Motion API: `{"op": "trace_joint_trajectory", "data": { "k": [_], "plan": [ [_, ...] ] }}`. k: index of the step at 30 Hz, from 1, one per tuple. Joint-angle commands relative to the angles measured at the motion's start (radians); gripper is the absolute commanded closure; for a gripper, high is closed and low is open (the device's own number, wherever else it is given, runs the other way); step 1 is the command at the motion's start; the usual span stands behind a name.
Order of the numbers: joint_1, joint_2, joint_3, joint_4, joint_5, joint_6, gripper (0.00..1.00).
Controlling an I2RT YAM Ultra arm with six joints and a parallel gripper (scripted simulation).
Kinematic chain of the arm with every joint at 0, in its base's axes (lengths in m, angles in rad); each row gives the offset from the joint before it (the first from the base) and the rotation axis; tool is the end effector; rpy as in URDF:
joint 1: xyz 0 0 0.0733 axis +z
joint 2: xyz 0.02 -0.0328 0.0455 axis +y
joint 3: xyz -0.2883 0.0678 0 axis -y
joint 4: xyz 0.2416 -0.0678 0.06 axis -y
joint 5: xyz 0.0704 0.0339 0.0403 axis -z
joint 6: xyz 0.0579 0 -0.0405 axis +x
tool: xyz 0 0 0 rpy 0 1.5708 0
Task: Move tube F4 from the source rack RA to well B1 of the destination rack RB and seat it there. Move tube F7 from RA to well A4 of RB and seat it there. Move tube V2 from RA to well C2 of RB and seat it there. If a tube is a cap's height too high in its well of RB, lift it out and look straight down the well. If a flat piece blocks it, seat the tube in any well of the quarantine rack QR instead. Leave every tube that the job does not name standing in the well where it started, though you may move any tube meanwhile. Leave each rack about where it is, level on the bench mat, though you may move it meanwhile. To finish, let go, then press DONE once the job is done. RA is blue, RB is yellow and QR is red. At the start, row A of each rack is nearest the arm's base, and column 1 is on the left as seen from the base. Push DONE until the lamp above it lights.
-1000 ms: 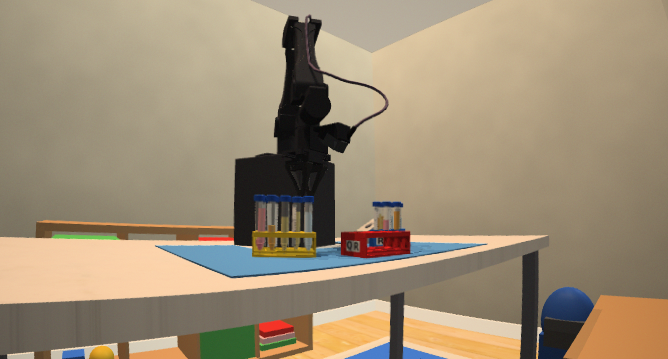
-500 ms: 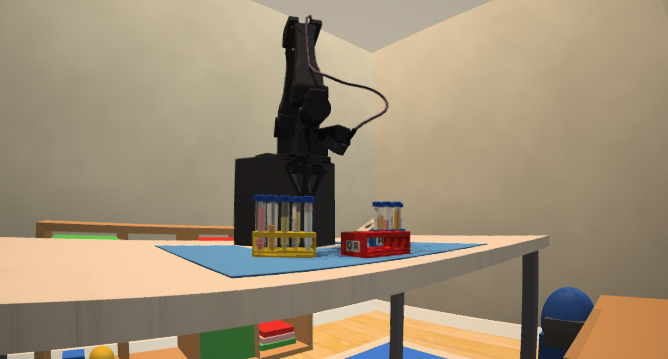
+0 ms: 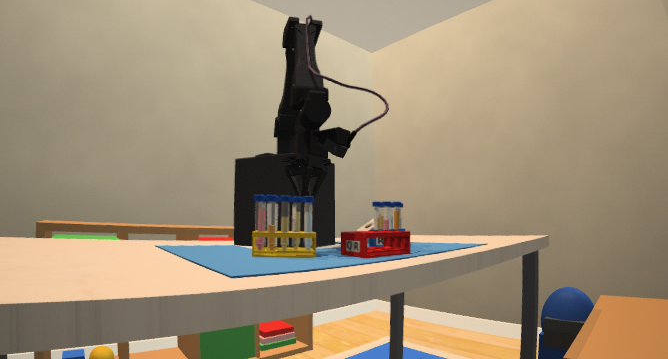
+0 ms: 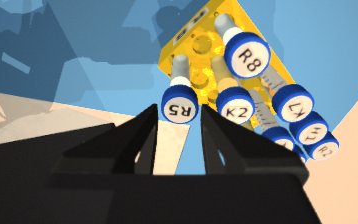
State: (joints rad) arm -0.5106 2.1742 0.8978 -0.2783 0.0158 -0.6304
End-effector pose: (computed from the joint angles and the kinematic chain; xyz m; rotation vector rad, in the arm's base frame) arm 0.2732 -0.1528 0.0141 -0.1876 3.1308 -0.0345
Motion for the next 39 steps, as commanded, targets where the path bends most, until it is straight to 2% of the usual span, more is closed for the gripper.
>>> {"op": "trace_joint_trajectory", "data": {
  "k": [1, 4, 5, 34, 39],
  "plan": [
    [0.013, 0.018, 0.010, 0.020, -0.008, 0.006, 0.70],
    [0.003, 0.003, 0.004, 0.008, -0.002, 0.002, 0.70],
    [0.003, 0.003, 0.004, 0.008, -0.002, 0.002, 1.00],
    [0.012, 0.003, 0.012, 0.006, -0.011, 0.006, 1.00],
    [0.013, -0.036, 0.010, -0.024, -0.011, 0.007, 1.00]
  ]
}}
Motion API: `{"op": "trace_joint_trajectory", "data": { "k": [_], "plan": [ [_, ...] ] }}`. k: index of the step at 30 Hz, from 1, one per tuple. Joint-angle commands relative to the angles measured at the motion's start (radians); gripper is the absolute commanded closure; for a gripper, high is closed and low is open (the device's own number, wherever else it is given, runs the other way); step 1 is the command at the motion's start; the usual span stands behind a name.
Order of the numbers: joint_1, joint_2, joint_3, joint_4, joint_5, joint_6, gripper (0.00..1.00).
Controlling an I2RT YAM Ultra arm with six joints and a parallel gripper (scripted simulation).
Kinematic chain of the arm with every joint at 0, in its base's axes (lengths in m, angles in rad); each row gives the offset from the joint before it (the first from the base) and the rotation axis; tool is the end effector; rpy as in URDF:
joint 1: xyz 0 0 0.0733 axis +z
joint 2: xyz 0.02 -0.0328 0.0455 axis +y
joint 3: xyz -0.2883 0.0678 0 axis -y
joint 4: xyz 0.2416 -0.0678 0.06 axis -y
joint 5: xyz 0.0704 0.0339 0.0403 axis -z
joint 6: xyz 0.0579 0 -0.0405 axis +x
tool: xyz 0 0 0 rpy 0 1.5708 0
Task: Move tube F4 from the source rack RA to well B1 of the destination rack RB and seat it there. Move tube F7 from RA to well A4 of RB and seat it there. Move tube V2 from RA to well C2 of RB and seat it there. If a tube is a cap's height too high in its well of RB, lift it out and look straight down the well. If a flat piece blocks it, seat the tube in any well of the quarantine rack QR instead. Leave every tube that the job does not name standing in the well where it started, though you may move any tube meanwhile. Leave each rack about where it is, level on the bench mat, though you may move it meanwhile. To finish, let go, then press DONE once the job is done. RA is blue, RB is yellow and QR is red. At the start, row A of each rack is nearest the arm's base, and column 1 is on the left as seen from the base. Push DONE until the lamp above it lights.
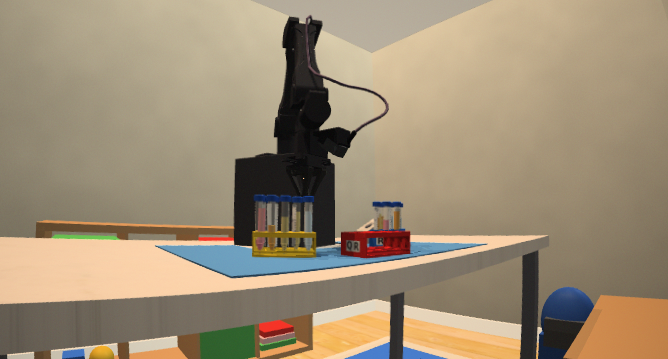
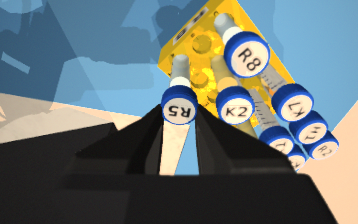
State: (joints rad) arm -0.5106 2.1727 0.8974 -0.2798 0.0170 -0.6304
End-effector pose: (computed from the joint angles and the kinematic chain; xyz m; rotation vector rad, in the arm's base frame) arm 0.2730 -0.1528 0.0145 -0.1876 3.1317 -0.0357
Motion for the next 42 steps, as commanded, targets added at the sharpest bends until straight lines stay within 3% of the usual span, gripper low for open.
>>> {"op": "trace_joint_trajectory", "data": {
  "k": [1, 20, 27, 34, 42],
  "plan": [
    [0.013, -0.038, 0.008, -0.026, -0.012, 0.007, 1.00],
    [0.014, -0.101, -0.023, -0.084, -0.010, 0.008, 1.00],
    [0.015, -0.118, 0.023, -0.104, -0.010, 0.009, 1.00],
    [0.015, -0.143, -0.021, -0.128, -0.009, 0.010, 1.00],
    [0.016, -0.166, 0.004, -0.150, -0.009, 0.009, 1.00]
  ]
}}
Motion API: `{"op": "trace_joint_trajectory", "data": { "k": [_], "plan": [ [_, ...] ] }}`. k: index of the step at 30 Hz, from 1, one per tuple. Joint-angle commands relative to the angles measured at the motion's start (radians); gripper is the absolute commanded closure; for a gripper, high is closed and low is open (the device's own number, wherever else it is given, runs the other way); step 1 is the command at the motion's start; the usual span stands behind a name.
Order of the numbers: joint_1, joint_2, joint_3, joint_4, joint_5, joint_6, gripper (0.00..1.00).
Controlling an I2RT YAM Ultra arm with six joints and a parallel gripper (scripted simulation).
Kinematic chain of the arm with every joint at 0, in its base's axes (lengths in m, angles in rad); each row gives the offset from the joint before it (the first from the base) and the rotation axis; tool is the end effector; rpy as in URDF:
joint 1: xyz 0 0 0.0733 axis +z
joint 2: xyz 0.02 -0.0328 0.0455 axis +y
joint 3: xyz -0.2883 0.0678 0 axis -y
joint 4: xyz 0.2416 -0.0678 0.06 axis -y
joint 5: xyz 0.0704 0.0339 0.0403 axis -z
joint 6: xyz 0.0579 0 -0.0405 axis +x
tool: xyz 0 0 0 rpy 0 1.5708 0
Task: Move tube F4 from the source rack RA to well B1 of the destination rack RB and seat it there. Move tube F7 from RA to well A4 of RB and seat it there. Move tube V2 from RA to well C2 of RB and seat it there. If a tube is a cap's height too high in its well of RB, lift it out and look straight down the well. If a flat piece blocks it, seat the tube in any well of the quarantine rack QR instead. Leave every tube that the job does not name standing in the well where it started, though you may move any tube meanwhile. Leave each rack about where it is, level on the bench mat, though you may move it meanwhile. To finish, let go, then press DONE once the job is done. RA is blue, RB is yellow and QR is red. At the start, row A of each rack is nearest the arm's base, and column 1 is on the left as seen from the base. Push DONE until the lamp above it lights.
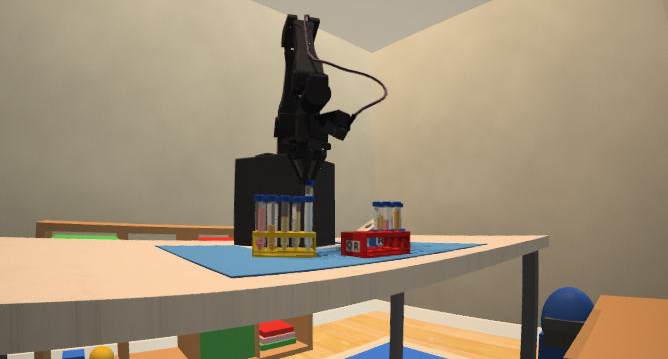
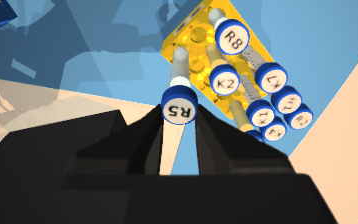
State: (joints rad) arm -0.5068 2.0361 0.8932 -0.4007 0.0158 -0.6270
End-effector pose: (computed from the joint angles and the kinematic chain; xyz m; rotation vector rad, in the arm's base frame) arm 0.2689 -0.1491 0.0533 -0.1875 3.1212 -0.0437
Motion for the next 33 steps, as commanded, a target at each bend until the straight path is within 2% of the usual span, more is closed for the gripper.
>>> {"op": "trace_joint_trajectory", "data": {
  "k": [1, 9, 16, 26, 28, 33],
  "plan": [
    [0.009, -0.033, 0.013, -0.033, -0.008, 0.004, 1.00],
    [-0.012, -0.058, 0.032, -0.065, -0.008, -0.010, 1.00],
    [-0.015, -0.076, 0.009, -0.083, -0.008, -0.012, 1.00],
    [-0.001, -0.105, 0.044, -0.124, -0.008, -0.003, 1.00],
    [0.004, -0.111, -0.001, -0.127, -0.008, 0.001, 1.00],
    [0.009, -0.125, -0.020, -0.124, -0.008, 0.005, 1.00]
  ]
}}
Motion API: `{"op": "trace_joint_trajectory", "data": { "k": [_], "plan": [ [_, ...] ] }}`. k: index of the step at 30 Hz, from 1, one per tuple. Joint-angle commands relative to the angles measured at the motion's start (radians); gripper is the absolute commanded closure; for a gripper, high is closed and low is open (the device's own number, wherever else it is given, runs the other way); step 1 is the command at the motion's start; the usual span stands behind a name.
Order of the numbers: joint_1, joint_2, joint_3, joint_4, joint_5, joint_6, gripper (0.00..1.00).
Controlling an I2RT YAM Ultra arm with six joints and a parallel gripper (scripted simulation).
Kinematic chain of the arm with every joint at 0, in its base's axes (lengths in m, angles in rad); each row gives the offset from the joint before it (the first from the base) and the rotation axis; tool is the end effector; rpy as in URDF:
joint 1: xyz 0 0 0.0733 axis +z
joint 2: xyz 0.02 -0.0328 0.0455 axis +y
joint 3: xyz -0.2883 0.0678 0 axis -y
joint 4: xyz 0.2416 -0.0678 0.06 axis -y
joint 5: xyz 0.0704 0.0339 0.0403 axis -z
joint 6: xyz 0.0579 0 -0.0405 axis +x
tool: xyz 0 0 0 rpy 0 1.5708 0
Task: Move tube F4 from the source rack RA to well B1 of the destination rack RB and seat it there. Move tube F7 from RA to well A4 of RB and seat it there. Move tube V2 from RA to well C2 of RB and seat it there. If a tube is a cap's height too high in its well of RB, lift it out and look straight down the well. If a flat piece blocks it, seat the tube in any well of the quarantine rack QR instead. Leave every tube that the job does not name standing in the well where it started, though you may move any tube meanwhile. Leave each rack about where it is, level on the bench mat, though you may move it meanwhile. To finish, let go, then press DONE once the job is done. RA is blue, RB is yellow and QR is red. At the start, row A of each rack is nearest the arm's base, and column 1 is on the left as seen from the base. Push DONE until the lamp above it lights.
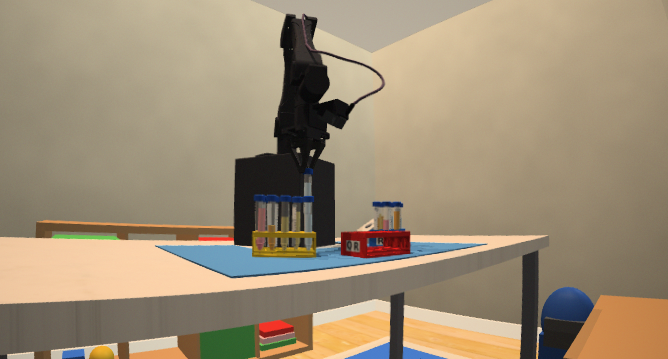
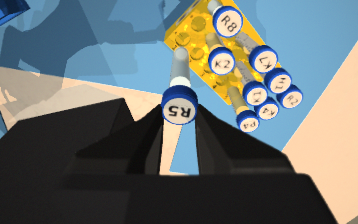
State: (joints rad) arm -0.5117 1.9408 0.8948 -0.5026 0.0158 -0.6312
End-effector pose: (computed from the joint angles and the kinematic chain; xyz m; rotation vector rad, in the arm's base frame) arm 0.2616 -0.1467 0.0803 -0.1867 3.1257 -0.0396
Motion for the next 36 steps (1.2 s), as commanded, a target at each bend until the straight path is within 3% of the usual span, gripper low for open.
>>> {"op": "trace_joint_trajectory", "data": {
  "k": [1, 20, 22, 25, 36],
  "plan": [
    [0.014, -0.035, -0.027, -0.021, -0.008, 0.010, 1.00],
    [0.027, -0.122, -0.140, 0.030, -0.007, 0.022, 1.00],
    [0.051, -0.123, -0.099, 0.026, -0.008, 0.046, 1.00],
    [0.089, -0.084, -0.091, 0.016, -0.005, 0.083, 1.00],
    [0.198, -0.061, -0.061, -0.008, 0.000, 0.192, 1.00]
  ]
}}
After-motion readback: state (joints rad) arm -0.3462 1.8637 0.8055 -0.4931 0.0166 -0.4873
